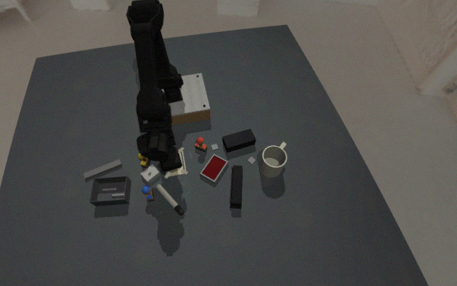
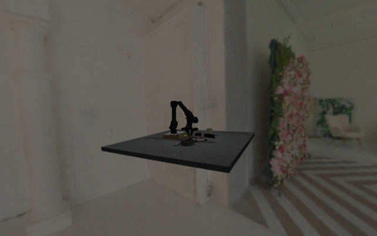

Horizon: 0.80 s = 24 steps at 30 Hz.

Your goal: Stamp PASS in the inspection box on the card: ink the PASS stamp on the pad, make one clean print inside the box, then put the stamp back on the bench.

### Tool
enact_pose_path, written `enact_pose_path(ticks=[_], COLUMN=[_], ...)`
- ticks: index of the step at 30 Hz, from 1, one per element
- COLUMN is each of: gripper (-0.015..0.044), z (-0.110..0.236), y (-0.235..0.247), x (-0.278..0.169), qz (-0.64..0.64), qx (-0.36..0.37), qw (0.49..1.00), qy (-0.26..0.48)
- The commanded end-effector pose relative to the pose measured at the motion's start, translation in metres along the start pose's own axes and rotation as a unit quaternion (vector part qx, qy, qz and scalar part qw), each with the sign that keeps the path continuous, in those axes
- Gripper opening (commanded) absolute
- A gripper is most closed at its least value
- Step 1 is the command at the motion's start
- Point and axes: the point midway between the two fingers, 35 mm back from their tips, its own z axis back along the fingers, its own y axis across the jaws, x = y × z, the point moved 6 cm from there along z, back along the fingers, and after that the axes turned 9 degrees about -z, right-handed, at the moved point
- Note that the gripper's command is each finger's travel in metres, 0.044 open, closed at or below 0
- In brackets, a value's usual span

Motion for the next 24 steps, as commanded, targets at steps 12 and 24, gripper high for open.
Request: enact_pose_path(ticks=[12, 24], gripper=[0.0000, 0.0000], z=[-0.0077, -0.0094], y=[-0.0018, -0.0018], x=[-0.0001, -0.0002], qz=[-0.001, -0.001], qx=[-0.005, -0.005], qw=[1.000, 1.000], qy=[-0.002, -0.002])
